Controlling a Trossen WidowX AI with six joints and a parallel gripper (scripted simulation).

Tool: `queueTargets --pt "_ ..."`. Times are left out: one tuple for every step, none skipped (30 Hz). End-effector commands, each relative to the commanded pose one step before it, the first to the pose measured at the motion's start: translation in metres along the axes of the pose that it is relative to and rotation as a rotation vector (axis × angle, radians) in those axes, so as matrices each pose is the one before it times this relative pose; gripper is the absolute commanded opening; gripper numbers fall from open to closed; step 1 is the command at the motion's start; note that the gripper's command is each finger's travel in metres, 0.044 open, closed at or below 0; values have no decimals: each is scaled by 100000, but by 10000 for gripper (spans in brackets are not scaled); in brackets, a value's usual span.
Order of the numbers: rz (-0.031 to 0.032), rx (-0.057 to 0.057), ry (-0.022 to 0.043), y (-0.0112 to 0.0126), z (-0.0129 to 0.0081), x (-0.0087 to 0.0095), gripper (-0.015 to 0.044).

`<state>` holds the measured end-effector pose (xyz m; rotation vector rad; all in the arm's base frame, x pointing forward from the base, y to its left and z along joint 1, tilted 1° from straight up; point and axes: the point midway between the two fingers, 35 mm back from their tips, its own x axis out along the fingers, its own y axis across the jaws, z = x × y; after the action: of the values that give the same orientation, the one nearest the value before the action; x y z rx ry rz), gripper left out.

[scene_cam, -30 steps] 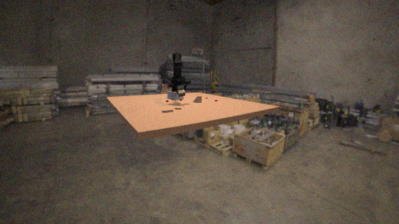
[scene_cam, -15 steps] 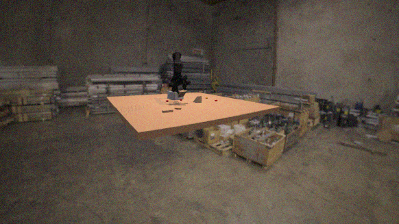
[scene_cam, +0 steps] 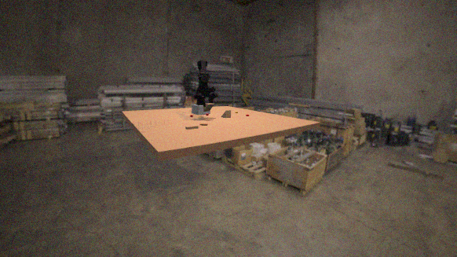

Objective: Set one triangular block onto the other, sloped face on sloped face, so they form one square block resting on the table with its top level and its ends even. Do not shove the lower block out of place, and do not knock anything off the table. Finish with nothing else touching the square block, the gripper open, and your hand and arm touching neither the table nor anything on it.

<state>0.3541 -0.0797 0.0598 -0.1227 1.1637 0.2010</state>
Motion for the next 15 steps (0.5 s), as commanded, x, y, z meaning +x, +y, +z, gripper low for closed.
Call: queueTargets --pt "-331 -485 -708 1326 378 -705 0" --pt "68 14 182 475 48 -134 0" --pt "63 13 176 473 40 -135 0" --pt "59 12 171 470 32 -136 0" --pt "55 12 166 467 23 -137 0" --pt "51 11 160 464 15 -138 0" --pt "48 11 159 476 8 -144 0" --pt "44 10 153 474 0 -145 0" --pt "40 10 147 471 -9 -146 0" --pt "37 9 141 467 -17 -147 0" --pt "33 9 135 463 -25 -148 0" --pt "30 8 128 459 -33 -148 0" --pt "27 8 122 455 -40 -149 0" --pt "24 8 115 450 -48 -150 0" --pt "21 7 109 446 -56 -150 0"
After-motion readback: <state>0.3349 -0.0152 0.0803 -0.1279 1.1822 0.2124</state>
